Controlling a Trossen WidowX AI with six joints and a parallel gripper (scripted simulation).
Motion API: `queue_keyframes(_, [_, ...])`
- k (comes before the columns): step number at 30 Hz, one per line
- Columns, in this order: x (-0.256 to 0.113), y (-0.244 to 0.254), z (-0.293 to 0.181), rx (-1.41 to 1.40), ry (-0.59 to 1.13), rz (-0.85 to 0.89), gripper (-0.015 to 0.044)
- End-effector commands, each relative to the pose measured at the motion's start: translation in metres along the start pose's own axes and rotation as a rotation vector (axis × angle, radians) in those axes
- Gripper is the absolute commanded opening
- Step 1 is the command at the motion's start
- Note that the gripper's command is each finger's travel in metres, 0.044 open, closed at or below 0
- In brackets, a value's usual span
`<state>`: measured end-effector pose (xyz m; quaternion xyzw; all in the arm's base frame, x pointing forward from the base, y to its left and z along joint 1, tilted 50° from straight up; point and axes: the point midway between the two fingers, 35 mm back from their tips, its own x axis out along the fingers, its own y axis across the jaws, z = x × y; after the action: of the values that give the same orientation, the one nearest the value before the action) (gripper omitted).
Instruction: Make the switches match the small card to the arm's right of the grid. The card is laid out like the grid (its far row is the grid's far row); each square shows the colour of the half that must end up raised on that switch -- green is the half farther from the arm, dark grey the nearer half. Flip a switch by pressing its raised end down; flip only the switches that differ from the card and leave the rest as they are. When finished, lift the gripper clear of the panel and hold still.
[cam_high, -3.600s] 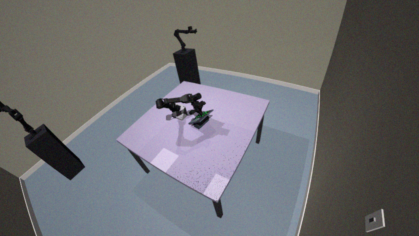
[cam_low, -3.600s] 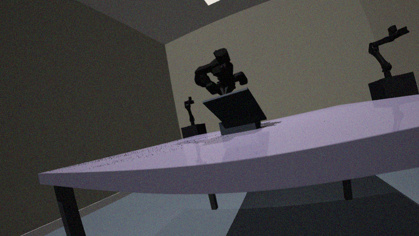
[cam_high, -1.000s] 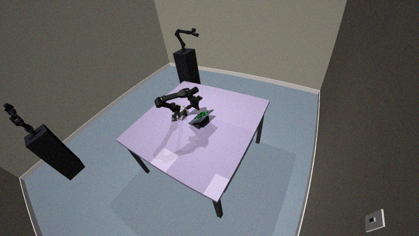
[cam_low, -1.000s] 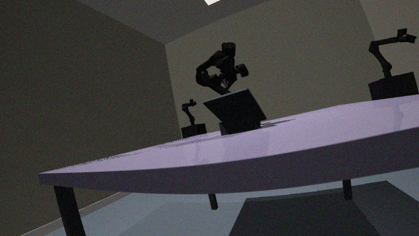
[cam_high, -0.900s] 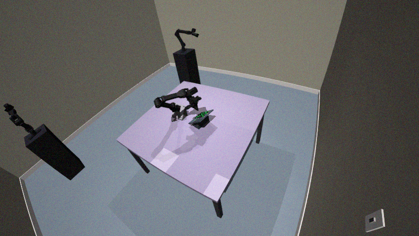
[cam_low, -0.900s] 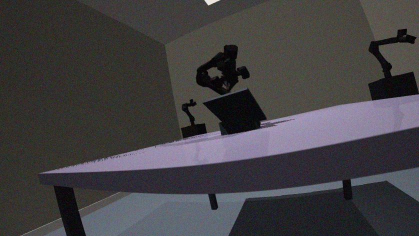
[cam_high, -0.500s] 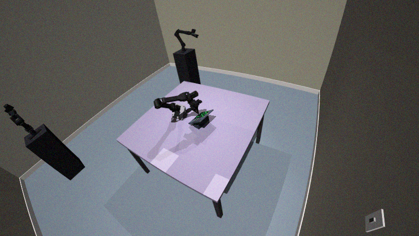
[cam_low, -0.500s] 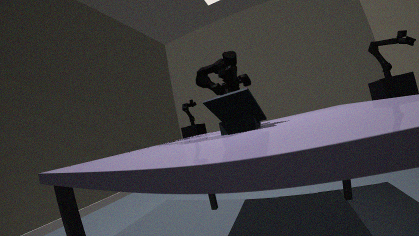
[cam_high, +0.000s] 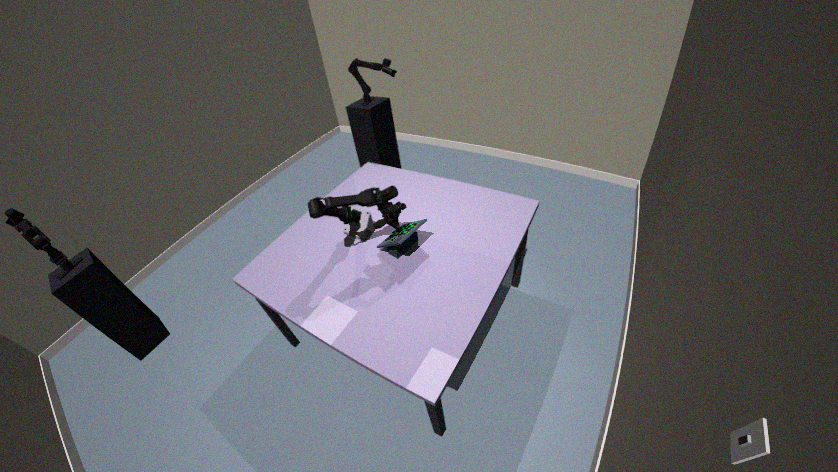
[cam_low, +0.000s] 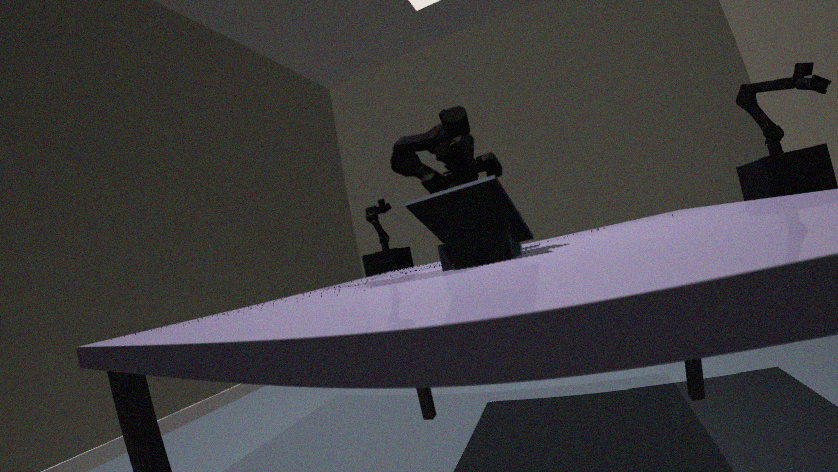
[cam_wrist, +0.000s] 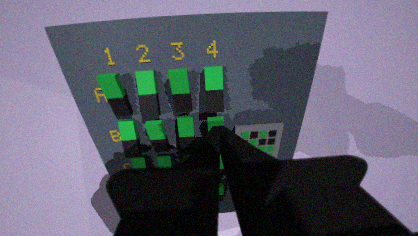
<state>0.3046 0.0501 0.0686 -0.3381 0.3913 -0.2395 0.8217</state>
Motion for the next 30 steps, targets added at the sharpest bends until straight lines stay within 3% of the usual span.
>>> queue_keyframes(1, [0.0074,0.0005,-0.0027,-0.011,0.007,0.001,0.0])
queue_keyframes(30, [0.0108,0.0004,-0.0026,-0.011,0.006,0.001,0.0])
